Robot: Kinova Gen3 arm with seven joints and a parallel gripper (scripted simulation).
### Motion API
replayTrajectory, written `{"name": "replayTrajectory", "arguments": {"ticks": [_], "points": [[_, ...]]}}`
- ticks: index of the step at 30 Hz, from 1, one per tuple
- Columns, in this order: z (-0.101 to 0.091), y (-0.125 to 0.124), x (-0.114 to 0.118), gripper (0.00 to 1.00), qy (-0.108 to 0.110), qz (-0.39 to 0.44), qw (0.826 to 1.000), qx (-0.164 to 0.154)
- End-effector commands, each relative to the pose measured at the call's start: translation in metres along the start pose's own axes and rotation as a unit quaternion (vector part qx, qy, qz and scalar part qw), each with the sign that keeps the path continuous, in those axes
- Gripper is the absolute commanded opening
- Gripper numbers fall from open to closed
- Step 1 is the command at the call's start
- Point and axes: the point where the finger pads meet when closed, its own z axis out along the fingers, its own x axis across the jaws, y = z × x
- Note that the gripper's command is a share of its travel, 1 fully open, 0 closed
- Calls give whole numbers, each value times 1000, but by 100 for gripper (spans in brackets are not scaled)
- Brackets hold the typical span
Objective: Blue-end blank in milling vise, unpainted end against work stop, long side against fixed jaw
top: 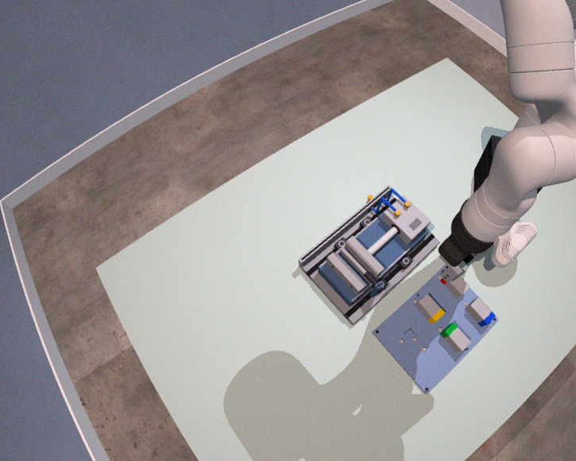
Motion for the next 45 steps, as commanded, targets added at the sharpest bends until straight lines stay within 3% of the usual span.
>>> {"name": "replayTrajectory", "arguments": {"ticks": [1,45], "points": [[-2,1,2,100,2,1,1000,0],[-8,15,-1,100,1,-2,1000,0]]}}
